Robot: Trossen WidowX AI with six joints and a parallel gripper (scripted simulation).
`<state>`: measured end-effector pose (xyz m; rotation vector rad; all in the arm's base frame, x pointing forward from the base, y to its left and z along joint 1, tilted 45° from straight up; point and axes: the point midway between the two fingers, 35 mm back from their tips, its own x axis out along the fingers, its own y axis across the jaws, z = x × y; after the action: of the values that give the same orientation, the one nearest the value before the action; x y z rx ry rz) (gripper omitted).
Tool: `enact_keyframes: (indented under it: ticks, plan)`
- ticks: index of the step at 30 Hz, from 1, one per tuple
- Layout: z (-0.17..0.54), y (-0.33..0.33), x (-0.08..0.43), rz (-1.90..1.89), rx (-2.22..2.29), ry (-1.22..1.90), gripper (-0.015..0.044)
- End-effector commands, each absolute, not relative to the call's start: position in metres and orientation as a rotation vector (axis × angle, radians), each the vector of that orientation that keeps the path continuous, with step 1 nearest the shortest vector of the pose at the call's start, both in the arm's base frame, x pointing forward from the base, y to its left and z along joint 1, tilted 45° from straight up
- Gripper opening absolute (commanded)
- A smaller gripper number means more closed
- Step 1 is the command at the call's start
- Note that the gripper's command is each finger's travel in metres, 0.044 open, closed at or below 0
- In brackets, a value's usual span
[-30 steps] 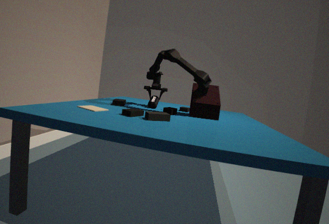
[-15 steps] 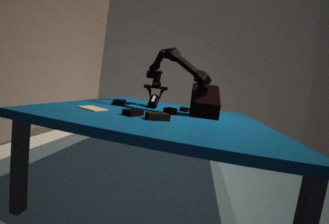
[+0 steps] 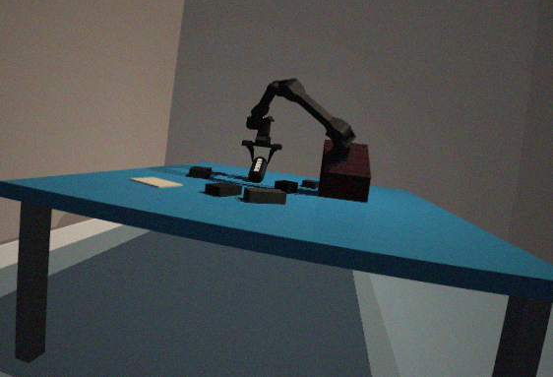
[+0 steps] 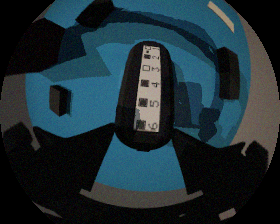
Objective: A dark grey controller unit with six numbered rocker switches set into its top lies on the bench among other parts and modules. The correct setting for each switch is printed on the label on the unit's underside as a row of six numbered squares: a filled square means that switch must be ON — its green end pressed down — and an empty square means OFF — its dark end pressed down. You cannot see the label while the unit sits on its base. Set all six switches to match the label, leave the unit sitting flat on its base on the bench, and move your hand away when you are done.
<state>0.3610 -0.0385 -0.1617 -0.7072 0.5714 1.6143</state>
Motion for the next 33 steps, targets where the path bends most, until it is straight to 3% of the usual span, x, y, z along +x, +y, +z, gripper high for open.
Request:
enact_keyframes:
  ticks: [1, 33]
  plan:
    - [-0.155, -0.040, 0.362, 1.610, -0.710, 0.562, 0.0335]
    - [-0.129, -0.037, 0.361, 1.610, -0.709, 0.563, 0.0335]
